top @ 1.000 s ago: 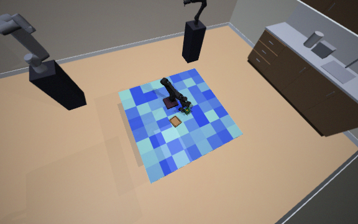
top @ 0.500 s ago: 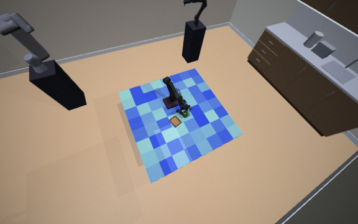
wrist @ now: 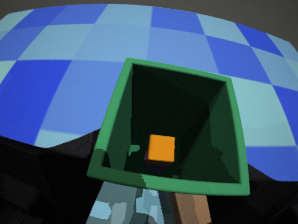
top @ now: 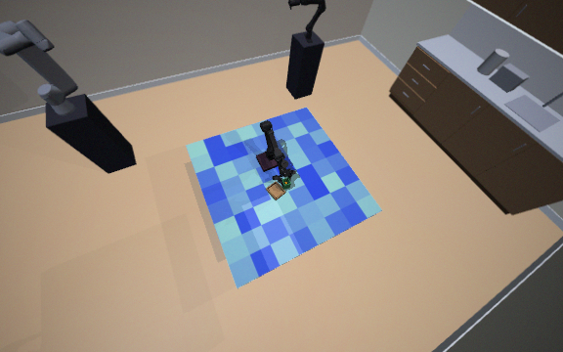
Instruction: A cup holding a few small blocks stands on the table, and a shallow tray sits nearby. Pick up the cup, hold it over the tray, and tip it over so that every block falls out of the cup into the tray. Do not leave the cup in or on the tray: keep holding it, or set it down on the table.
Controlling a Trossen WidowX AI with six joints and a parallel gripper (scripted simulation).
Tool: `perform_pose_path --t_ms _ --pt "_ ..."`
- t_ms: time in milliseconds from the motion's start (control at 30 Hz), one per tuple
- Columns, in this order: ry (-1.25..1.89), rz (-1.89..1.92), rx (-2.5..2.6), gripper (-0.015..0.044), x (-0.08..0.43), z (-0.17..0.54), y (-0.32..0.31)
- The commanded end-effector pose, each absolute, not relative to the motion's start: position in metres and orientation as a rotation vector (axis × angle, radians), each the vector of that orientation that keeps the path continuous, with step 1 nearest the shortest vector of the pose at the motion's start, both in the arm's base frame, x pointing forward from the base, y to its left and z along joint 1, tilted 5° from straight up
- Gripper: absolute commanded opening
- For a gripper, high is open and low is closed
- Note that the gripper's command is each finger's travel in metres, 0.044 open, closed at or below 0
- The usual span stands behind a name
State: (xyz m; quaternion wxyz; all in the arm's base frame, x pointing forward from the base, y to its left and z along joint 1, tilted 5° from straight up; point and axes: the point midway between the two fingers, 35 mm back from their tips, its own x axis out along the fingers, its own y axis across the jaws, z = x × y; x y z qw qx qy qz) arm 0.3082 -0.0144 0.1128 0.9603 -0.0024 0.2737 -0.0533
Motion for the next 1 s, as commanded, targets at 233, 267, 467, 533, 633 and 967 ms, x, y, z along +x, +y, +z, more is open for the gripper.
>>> perform_pose_path --t_ms 233,267,467,533,633,967 --pt "0.538 -0.212 0.026 0.0000 0.319 0.121 -0.057" --pt "0.537 -0.222 0.029 0.0000 0.320 0.121 -0.062" --pt "0.531 -0.286 0.049 0.0000 0.321 0.124 -0.089" --pt "0.529 -0.305 0.055 0.0000 0.321 0.125 -0.097" --pt "0.528 -0.312 0.057 0.0000 0.321 0.125 -0.100" --pt "0.502 -0.355 0.215 0.0000 0.323 0.125 -0.100"
